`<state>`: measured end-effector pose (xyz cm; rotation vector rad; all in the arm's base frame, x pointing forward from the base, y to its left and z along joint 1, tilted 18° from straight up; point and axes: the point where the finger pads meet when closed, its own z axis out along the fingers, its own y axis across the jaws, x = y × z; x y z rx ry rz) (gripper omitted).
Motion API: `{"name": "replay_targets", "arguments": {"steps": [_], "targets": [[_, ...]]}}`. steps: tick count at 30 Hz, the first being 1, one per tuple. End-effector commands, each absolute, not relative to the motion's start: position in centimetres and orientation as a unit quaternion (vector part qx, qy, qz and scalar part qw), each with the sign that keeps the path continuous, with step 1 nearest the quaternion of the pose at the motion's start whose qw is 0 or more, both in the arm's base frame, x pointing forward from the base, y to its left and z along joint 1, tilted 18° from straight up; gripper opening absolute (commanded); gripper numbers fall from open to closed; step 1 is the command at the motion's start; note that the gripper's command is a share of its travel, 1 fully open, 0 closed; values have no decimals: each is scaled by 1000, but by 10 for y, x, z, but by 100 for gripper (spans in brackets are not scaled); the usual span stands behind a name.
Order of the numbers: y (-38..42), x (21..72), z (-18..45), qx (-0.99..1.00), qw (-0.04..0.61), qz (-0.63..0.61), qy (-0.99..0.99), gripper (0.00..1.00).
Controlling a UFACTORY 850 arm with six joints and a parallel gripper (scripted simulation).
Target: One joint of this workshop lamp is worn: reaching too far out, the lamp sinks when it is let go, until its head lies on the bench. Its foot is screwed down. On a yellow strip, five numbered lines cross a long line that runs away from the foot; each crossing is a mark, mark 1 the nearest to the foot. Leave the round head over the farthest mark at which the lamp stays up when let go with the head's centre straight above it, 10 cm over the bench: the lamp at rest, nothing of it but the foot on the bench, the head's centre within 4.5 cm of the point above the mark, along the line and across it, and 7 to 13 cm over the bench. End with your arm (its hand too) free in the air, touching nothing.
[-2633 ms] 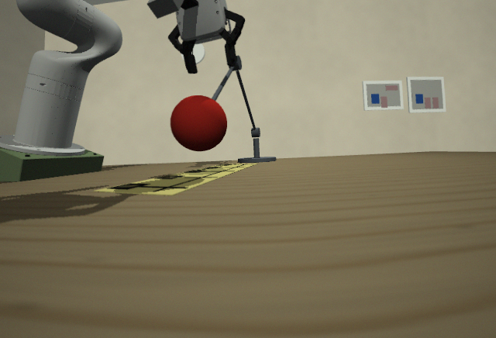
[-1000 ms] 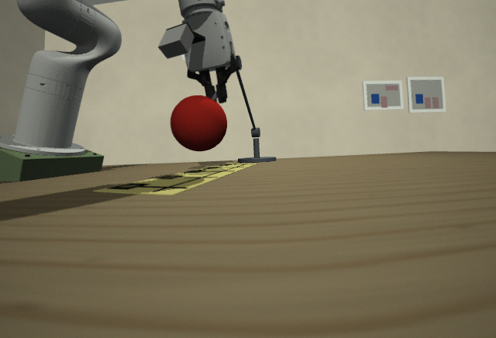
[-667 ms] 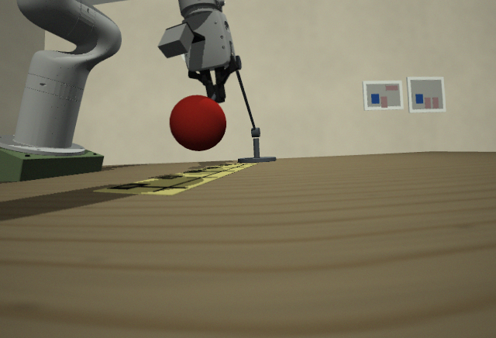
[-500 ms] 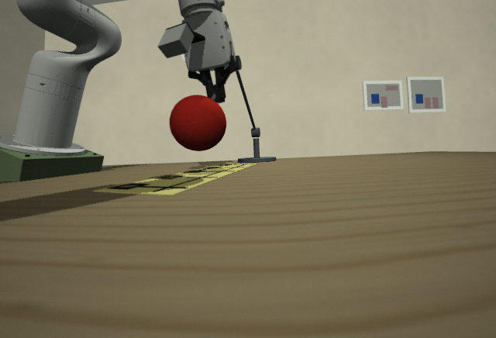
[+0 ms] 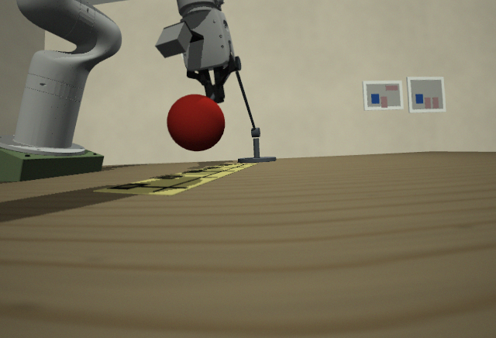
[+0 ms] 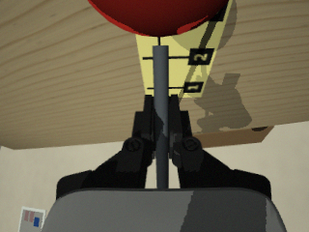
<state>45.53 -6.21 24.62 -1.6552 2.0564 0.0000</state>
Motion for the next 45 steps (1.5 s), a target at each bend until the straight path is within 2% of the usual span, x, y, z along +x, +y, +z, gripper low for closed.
{"name": "replay_targets", "arguments": {"steps": [1, 26, 45], "targets": [[-75, 454, 242, -607, 248, -2, 755, 0], [-128, 447, 222, -608, 248, -2, 754, 0], [-131, 447, 221, -608, 248, -2, 754, 0]]}}
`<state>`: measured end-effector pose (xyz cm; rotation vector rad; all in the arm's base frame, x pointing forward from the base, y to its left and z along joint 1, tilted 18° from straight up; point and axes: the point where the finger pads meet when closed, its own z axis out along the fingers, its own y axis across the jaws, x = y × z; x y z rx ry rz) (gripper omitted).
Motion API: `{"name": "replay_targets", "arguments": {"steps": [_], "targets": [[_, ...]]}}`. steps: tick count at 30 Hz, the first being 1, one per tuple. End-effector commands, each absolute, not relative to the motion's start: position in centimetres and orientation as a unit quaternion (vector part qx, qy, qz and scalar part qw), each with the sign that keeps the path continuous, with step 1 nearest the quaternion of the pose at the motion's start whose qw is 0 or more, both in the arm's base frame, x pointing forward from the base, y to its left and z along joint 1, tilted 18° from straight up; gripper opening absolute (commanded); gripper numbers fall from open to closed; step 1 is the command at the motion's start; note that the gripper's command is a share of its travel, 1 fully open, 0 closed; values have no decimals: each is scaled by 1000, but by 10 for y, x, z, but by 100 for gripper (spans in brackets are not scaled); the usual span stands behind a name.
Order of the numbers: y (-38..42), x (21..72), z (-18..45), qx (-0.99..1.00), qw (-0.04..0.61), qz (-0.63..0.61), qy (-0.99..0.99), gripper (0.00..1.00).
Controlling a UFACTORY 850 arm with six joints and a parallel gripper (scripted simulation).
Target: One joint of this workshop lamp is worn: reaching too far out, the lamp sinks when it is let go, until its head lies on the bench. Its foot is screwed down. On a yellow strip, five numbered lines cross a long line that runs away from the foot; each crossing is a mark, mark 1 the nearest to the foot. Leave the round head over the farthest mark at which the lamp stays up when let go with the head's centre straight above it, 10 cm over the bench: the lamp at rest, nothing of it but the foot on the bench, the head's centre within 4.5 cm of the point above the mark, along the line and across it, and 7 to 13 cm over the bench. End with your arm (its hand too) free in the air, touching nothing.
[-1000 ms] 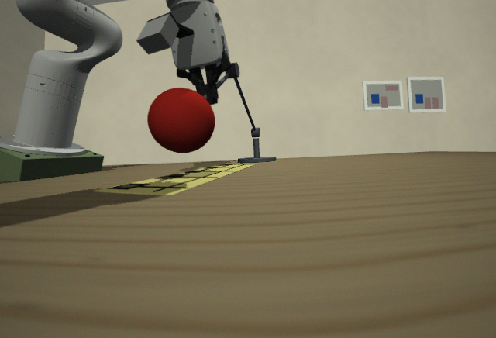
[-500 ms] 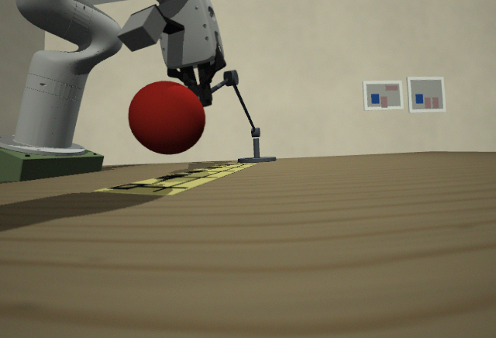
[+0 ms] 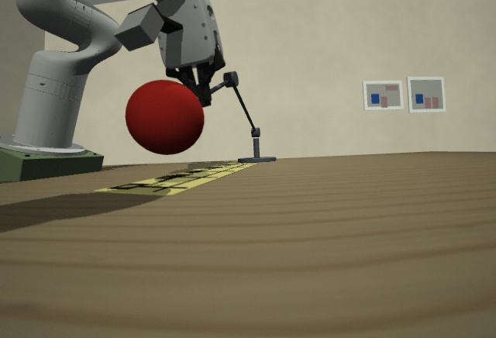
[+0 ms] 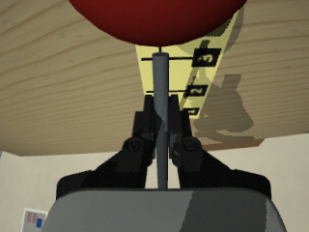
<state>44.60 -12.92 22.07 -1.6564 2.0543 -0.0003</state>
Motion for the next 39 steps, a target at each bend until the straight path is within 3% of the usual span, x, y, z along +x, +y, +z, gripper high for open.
{"name": "replay_targets", "arguments": {"steps": [1, 17, 18, 39], "targets": [[-131, 447, 222, -608, 248, -2, 754, 0], [-134, 445, 228, -608, 248, -2, 754, 0], [-134, 445, 228, -608, 248, -2, 754, 100], [-134, 445, 227, -608, 248, -3, 754, 100]]}}
